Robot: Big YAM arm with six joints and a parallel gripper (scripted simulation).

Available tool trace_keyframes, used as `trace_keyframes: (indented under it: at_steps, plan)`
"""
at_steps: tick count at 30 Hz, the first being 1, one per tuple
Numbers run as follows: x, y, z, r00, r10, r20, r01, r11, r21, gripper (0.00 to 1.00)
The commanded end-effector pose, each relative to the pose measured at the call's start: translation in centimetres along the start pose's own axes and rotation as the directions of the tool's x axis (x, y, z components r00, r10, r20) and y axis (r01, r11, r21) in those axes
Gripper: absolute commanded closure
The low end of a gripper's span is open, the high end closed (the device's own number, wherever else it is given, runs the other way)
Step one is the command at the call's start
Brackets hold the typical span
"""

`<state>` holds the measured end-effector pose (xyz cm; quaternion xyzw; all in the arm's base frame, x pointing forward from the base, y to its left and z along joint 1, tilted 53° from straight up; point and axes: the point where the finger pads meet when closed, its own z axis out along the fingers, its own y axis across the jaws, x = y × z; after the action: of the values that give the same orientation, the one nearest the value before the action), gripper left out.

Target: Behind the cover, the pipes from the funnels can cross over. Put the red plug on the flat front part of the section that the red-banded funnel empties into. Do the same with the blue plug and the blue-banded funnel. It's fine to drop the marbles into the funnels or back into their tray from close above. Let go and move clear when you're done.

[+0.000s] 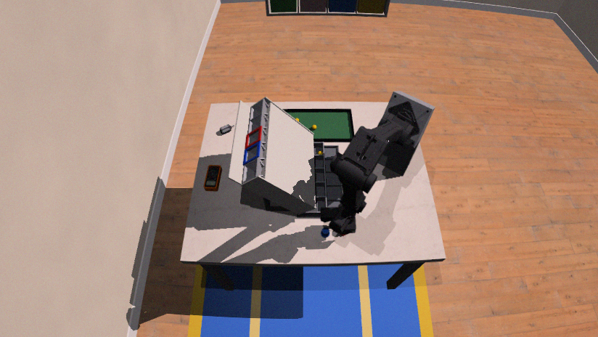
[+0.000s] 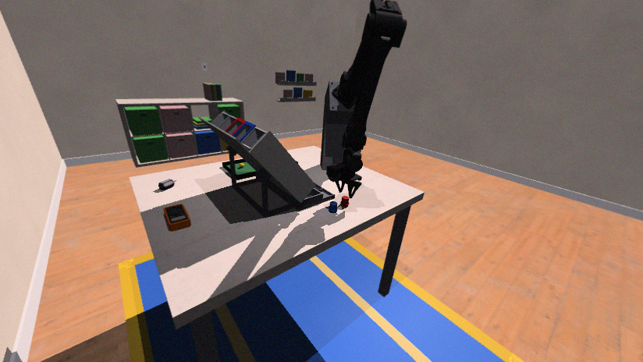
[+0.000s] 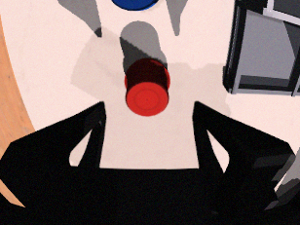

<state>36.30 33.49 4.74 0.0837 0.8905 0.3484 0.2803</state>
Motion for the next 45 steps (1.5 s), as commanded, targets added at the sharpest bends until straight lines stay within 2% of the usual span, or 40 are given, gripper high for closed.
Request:
trace_keyframes:
  at_steps: [1, 24, 25, 27, 41, 42, 44, 45]
  plan:
    - [0.4, 0.5, 0.0, 1.0, -0.002, 0.0, 0.002, 1.0, -0.013, 0.37]
    - [0.4, 0.5, 0.6, 1.0, -0.001, -0.002, 0.001, 1.0, -0.01, 0.37]
    - [-0.2, 1.5, 0.1, 1.0, -0.002, 0.014, 0.003, 0.999, -0.032, 0.37]
    - [0.4, 0.5, 0.9, 1.0, -0.001, -0.002, 0.001, 1.0, -0.01, 0.37]
    - [0.4, 0.6, 2.9, 1.0, -0.001, -0.002, 0.001, 1.0, -0.01, 0.37]
    - [-0.5, 1.9, 2.3, 1.0, -0.003, 0.018, 0.003, 0.999, -0.038, 0.37]
    - [0.4, 0.6, 3.3, 1.0, -0.001, -0.002, 0.001, 1.0, -0.009, 0.37]
    - [0.4, 0.6, 3.4, 1.0, -0.001, -0.002, 0.001, 1.0, -0.01, 0.37]
